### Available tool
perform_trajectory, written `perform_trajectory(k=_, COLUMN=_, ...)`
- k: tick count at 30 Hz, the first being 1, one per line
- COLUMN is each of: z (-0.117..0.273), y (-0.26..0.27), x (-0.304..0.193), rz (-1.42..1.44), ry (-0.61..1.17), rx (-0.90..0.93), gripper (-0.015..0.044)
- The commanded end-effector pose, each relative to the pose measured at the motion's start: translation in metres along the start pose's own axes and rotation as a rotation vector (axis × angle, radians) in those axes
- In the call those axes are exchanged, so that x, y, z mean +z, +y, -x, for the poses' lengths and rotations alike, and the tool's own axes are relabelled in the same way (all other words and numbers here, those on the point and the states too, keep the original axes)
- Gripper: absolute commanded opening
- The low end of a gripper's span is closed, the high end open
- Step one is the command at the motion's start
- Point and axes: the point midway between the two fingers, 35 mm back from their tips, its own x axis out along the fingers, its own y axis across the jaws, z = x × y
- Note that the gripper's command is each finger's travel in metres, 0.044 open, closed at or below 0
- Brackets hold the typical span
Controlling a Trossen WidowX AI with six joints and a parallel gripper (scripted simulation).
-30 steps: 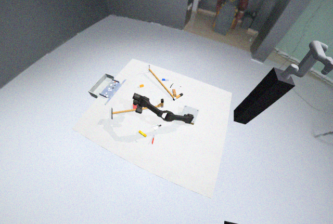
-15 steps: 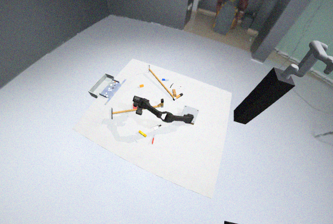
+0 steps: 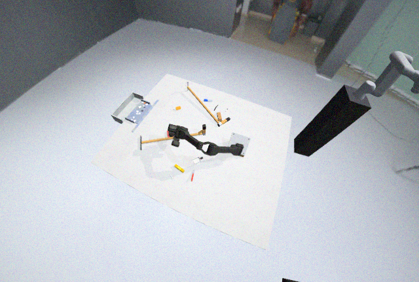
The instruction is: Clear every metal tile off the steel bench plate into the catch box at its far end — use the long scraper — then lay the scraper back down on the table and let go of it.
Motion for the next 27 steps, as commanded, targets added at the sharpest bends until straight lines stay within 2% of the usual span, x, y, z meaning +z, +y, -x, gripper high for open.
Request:
perform_trajectory(k=1, z=-0.009, y=0.000, x=-0.005, rz=-0.008, ry=-0.001, rx=-0.005, gripper=0.0000)
perform_trajectory(k=27, z=-0.049, y=0.003, x=-0.031, rz=-0.011, ry=-0.007, rx=0.004, gripper=0.0000)
